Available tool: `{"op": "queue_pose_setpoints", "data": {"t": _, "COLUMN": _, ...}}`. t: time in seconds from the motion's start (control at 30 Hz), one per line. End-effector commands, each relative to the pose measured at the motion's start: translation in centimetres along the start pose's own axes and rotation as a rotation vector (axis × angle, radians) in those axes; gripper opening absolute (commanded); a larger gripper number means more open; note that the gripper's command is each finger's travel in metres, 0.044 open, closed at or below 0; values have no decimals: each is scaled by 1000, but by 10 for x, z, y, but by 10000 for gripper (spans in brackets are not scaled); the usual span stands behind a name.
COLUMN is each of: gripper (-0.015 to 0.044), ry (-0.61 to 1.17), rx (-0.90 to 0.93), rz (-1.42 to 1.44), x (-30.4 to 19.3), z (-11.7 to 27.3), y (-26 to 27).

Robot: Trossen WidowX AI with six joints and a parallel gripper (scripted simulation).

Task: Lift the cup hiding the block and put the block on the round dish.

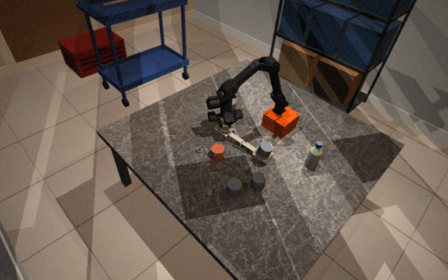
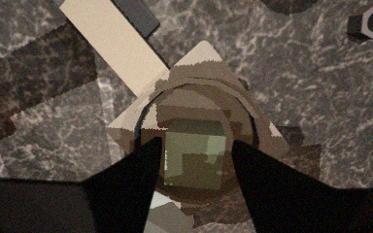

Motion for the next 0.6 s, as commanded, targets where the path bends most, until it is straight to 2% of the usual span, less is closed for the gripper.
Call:
{"op": "queue_pose_setpoints", "data": {"t": 0.0, "gripper": 168, "ry": 5, "rx": 4, "rz": 0, "x": -1, "z": -2, "y": 1}}
{"op": "queue_pose_setpoints", "data": {"t": 0.27, "gripper": 115, "ry": 5, "rx": 4, "rz": 0, "x": -1, "z": -2, "y": 1}}
{"op": "queue_pose_setpoints", "data": {"t": 0.4, "gripper": 10, "ry": 4, "rx": 5, "rz": -5, "x": 0, "z": 2, "y": 1}}
{"op": "queue_pose_setpoints", "data": {"t": 0.57, "gripper": 0, "ry": 4, "rx": 6, "rz": -6, "x": 0, "z": 22, "y": -2}}
Point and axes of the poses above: the point midway between the two fingers, 35 mm back from their tips, its own z axis back along the fingers, its own y axis across the jaws, x = y × z, the point moved 8 cm from there along z, back along the fingers, and after that the axes turned 8 degrees about -z, right-handed, at the moved point
